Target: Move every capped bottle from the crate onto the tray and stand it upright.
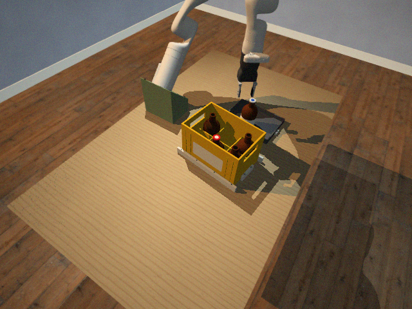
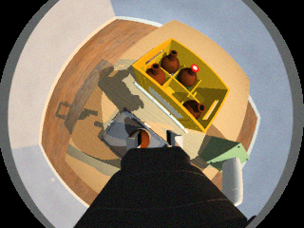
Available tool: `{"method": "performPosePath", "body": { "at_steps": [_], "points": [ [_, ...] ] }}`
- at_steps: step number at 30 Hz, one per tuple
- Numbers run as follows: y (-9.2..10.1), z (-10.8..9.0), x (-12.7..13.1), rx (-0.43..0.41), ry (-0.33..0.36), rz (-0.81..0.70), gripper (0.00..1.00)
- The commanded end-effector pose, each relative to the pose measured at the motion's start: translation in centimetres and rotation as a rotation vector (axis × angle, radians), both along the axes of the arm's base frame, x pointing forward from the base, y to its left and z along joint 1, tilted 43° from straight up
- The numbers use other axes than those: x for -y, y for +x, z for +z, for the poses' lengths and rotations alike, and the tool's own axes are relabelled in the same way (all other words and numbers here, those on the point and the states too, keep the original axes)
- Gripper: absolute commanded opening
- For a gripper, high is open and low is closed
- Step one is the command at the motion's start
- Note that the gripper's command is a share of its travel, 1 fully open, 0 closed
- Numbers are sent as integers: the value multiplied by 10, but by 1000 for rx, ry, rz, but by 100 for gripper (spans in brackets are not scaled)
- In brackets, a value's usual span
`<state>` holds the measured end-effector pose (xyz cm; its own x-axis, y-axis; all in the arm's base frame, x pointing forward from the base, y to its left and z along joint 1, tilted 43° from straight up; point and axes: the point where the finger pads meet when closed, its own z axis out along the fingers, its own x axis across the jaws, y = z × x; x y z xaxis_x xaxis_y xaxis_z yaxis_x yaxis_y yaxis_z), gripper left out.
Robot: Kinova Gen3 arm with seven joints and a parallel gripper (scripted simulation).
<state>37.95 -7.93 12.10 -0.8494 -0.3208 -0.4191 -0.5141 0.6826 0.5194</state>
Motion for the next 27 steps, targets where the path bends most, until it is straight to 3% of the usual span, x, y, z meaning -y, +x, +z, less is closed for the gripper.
{"method": "performPosePath", "body": {
  "at_steps": [1,27],
  "points": [
    [0,-8,7,-6,9,-8,100],
    [-5,-55,60,-8,12,-10,100]
  ]
}}
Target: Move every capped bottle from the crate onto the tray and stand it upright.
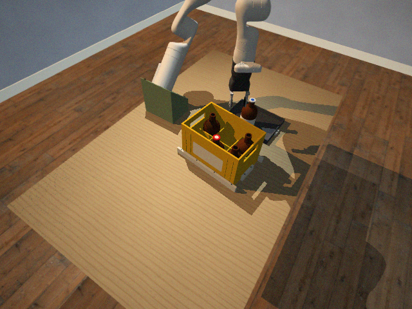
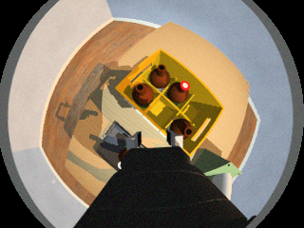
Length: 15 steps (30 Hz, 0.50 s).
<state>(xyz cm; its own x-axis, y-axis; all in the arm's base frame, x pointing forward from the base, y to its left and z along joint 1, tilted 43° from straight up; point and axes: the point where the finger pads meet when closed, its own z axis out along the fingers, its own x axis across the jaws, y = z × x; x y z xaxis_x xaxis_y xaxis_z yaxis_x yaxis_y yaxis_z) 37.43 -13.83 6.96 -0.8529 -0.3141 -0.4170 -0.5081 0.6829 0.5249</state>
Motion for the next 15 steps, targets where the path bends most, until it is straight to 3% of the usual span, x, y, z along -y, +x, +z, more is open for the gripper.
{"method": "performPosePath", "body": {
  "at_steps": [1,15],
  "points": [
    [0,-2,3,1,-1,-1,100],
    [-6,-36,35,-3,7,-4,100]
  ]
}}
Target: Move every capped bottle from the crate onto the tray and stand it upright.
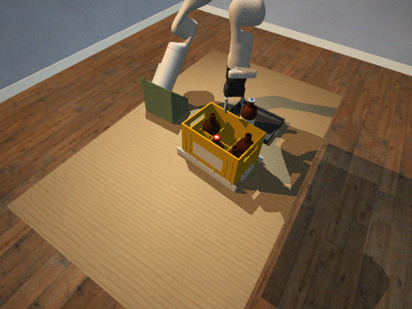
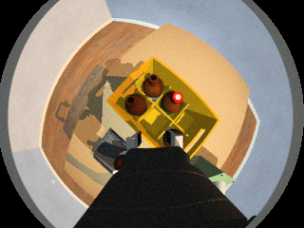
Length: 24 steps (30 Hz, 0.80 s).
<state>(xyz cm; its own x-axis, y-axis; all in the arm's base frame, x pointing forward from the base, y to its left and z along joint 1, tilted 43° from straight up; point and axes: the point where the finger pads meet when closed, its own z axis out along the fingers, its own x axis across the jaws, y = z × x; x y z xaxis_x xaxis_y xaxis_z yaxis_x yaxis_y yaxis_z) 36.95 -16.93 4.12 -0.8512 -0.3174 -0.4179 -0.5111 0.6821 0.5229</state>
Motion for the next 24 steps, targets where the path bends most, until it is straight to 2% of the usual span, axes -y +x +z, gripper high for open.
{"method": "performPosePath", "body": {
  "at_steps": [1,3,17,20,24],
  "points": [
    [-1,-7,4,-5,9,-8,100],
    [-1,-6,6,-1,1,-5,100],
    [-7,-40,38,-5,9,-8,100],
    [-7,-38,40,-2,1,-5,100],
    [-9,-48,48,-3,3,-5,100]
  ]
}}
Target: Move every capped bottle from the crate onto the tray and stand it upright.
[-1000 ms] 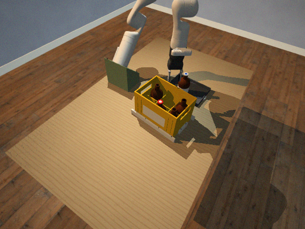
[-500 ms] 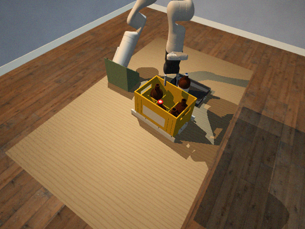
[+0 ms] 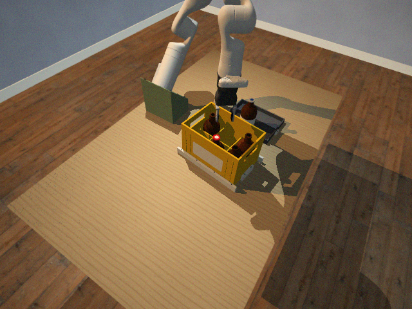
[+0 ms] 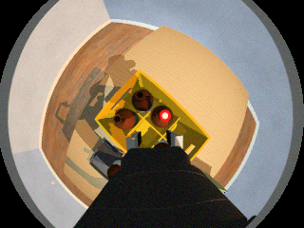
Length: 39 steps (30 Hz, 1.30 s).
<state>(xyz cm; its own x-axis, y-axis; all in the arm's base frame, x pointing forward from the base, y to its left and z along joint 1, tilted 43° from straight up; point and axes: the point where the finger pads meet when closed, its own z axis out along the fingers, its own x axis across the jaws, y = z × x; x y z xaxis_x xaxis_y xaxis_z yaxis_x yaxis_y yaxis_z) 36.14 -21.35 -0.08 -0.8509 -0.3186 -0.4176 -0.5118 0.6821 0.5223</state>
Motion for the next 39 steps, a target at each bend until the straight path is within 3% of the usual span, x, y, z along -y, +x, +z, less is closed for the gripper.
{"method": "performPosePath", "body": {
  "at_steps": [1,10,39],
  "points": [
    [-2,-9,6,-3,5,-7,100],
    [-6,-31,26,-5,10,-8,100],
    [-8,-37,33,-5,9,-9,100]
  ]
}}
